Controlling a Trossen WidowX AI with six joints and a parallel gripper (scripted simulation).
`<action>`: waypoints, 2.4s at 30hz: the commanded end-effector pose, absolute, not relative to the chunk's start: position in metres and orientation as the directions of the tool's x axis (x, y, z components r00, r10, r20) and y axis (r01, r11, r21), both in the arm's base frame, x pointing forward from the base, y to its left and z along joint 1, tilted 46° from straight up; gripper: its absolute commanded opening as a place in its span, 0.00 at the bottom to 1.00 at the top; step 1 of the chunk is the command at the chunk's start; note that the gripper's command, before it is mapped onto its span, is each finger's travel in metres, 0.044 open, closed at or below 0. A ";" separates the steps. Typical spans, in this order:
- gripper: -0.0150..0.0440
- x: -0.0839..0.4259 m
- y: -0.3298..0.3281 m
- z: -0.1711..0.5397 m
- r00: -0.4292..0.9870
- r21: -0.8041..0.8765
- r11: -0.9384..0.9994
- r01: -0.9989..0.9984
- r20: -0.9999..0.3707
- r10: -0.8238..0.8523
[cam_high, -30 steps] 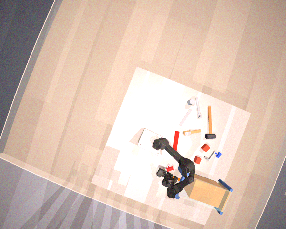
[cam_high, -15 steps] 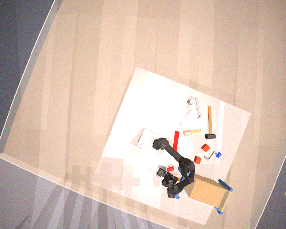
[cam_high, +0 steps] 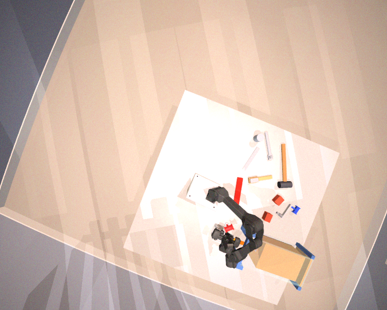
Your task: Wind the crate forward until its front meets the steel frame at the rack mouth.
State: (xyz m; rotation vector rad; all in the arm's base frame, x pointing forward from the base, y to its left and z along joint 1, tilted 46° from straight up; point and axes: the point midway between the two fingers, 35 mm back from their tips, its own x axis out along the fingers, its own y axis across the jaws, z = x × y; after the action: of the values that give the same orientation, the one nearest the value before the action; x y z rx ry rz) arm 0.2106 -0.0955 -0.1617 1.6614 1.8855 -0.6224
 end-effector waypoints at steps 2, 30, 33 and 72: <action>0.25 0.207 -0.093 -0.165 -0.106 0.030 0.170 0.985 -0.671 0.734; 0.25 0.211 -0.092 -0.164 -0.101 -0.034 0.105 0.994 -0.668 0.738; 0.25 0.211 -0.092 -0.164 -0.100 -0.038 0.101 0.994 -0.667 0.738; 0.25 0.216 -0.092 -0.165 -0.094 -0.107 0.030 0.994 -0.664 0.742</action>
State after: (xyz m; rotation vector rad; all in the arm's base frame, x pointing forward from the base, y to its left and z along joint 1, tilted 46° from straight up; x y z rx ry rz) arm 0.2160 -0.0952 -0.1616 1.7440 1.8782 -0.7554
